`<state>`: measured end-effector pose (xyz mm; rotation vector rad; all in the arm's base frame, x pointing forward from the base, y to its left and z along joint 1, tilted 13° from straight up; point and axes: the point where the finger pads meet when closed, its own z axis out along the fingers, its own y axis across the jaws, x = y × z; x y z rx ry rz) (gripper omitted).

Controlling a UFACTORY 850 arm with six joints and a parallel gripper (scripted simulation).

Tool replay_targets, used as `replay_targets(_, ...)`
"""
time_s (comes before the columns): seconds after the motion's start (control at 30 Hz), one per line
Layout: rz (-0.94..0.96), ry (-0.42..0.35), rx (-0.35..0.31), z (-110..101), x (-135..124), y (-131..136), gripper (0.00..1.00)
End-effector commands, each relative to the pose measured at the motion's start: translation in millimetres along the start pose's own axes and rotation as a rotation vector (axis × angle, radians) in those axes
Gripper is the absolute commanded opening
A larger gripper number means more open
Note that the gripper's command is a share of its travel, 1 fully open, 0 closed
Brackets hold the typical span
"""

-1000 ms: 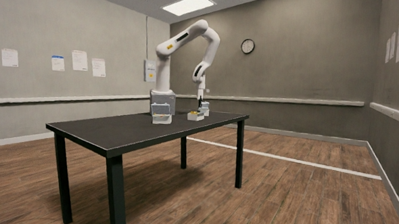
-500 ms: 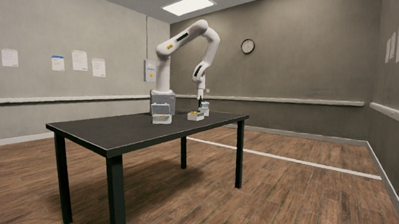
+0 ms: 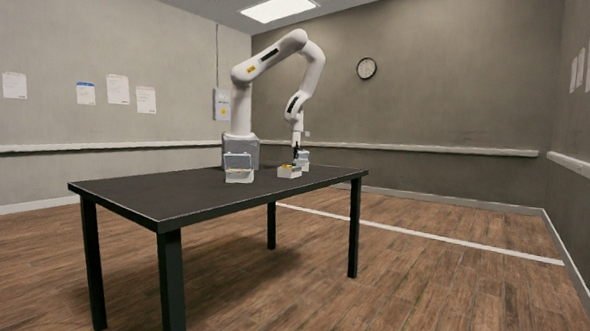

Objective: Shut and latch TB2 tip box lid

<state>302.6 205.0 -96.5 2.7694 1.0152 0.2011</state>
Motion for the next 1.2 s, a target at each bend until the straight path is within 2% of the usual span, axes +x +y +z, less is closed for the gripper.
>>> replay_targets(0.0,0.0,0.001,0.0,-2,0,0,0.0)
replay_targets(1.17,0.0,0.001,0.0,-50,0,0,0.0)
